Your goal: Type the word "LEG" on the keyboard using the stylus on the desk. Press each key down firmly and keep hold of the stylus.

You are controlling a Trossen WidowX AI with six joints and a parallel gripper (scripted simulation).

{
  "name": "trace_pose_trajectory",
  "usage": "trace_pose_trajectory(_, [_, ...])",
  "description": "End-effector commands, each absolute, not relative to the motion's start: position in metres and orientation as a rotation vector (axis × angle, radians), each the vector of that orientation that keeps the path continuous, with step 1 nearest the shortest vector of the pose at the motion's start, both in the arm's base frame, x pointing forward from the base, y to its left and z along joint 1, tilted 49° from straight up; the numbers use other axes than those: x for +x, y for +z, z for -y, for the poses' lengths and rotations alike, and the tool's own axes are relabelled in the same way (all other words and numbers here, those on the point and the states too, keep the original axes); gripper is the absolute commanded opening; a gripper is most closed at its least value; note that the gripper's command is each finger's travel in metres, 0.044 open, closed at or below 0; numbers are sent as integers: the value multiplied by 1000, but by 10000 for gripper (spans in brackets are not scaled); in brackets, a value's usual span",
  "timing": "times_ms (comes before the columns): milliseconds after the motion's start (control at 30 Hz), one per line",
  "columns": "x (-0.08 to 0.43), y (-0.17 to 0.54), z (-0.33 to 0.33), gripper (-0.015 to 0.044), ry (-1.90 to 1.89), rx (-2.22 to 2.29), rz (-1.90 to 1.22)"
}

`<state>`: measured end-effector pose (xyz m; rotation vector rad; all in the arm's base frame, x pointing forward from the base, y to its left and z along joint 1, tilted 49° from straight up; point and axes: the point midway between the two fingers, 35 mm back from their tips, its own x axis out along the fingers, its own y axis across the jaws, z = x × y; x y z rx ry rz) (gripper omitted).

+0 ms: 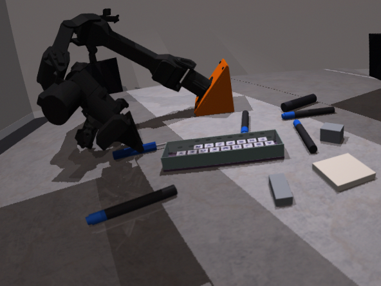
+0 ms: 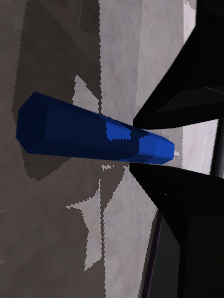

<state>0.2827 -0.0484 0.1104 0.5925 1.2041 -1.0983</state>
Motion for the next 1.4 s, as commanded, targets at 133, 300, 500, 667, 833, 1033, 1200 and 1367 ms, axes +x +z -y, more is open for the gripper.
trace_pose_trajectory(133, [282, 114, 44, 0, -1098, 594, -1204])
trace_pose_trajectory(300, [277, 132, 24, 0, -1097, 594, -1206])
trace_pose_trajectory(500, [273, 143, 12, 0, -1098, 594, -1206])
trace_pose_trajectory(667, [282, 132, 7, 0, -1008, 518, -1196])
trace_pose_trajectory(833, [296, 119, -4, 0, -846, 389, -1158])
trace_pose_trajectory(1033, [311, 106, -19, 0, -671, 230, -1098])
trace_pose_trajectory(1200, [320, 97, -32, 0, -540, 96, -1036])
trace_pose_trajectory(1367, [326, 91, -46, 0, -425, -38, -965])
